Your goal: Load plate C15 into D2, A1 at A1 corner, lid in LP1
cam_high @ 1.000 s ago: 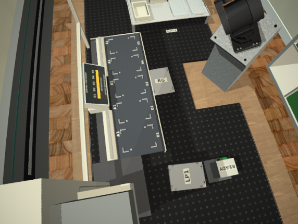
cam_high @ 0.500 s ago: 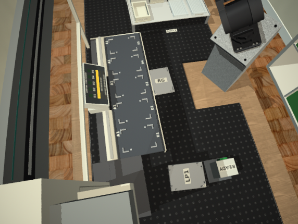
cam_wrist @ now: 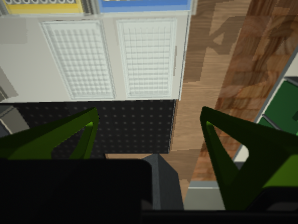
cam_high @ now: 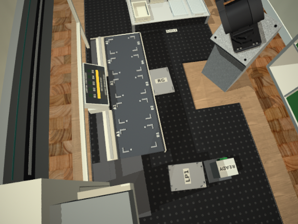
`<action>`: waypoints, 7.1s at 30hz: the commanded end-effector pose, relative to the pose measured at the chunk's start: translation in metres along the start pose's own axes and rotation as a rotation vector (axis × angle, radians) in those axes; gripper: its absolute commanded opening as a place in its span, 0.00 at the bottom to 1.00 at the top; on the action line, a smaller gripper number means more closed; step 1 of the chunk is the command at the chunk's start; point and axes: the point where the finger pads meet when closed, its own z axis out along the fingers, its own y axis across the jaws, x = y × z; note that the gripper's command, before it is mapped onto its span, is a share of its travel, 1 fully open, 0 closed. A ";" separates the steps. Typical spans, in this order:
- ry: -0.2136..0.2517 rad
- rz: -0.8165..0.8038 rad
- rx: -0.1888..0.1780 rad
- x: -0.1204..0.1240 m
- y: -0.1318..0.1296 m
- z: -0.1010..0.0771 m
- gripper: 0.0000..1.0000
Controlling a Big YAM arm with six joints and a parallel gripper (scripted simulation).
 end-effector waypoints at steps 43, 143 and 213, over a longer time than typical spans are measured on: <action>-0.038 -0.034 -0.002 -0.011 0.115 -0.014 1.00; -0.036 -0.034 -0.012 -0.004 0.335 -0.015 1.00; -0.031 -0.228 -0.007 0.046 0.338 -0.026 1.00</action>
